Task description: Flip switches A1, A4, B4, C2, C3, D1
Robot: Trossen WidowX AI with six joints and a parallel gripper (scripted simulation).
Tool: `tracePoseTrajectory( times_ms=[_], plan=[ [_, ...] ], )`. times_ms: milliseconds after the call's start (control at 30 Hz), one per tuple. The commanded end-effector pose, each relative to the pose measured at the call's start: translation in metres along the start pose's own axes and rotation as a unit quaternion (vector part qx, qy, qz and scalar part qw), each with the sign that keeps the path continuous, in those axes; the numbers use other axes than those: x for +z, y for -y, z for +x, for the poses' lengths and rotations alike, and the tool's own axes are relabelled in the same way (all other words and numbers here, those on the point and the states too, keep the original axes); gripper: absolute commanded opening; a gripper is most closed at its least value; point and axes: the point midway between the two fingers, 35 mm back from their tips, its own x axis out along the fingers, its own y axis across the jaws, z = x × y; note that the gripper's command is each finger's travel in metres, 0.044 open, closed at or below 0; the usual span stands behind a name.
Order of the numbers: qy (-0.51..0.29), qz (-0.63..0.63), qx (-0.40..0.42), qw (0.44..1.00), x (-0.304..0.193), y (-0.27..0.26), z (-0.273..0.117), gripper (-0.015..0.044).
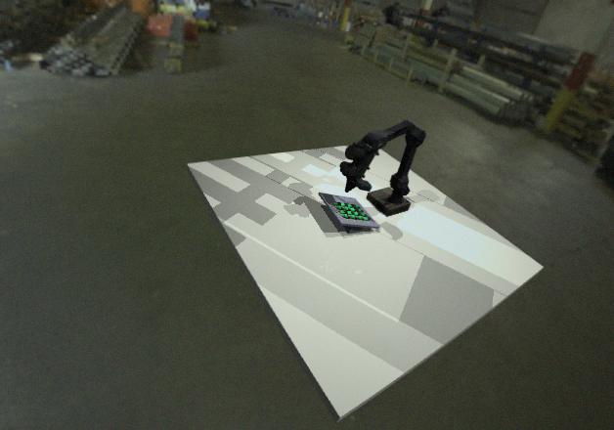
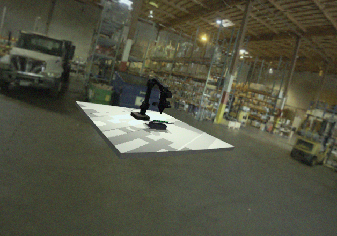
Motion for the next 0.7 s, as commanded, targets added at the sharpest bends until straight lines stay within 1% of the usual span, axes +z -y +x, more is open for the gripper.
tracePoseTrajectory(
  times_ms=[0, 67, 167, 667],
  plan=[
    [-0.002, -0.010, 0.006, 1.000, -0.003, 0.005, 0.001, 0.0000],
    [0.001, -0.010, 0.006, 1.000, -0.002, 0.005, 0.009, 0.0000],
    [0.011, -0.010, 0.006, 1.000, -0.003, 0.004, 0.034, 0.0000],
    [0.012, -0.010, 0.006, 1.000, -0.004, 0.004, 0.050, 0.0000]
  ],
)
